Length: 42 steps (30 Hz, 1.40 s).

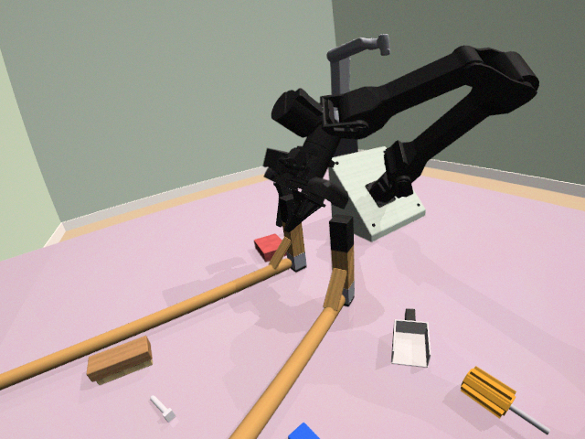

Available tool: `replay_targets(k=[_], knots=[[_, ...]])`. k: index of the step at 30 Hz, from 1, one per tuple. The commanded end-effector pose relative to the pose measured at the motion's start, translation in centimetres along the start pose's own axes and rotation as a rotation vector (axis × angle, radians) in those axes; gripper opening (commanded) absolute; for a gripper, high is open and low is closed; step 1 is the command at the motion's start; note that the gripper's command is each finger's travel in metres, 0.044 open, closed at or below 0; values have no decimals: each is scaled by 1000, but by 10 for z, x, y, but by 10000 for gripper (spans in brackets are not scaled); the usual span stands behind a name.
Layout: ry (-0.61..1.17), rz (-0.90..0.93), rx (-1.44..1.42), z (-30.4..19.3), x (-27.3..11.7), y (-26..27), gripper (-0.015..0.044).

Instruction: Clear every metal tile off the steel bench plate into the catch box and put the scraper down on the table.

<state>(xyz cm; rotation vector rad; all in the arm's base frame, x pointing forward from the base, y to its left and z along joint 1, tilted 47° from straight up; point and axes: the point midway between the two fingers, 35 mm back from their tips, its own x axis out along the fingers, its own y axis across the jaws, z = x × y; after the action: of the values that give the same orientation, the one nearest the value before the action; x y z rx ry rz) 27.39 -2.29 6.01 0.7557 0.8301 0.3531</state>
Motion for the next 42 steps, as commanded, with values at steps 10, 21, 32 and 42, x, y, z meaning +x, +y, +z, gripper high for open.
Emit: replay_targets(k=[10, 21, 32, 42], knots=[[-1, -8, 4, 2, -1, -20, 0], [0, -8, 4, 1, -2, -35, 0], [-2, -5, 3, -1, -3, -50, 0], [-5, -1, 3, -4, -3, -63, 0]])
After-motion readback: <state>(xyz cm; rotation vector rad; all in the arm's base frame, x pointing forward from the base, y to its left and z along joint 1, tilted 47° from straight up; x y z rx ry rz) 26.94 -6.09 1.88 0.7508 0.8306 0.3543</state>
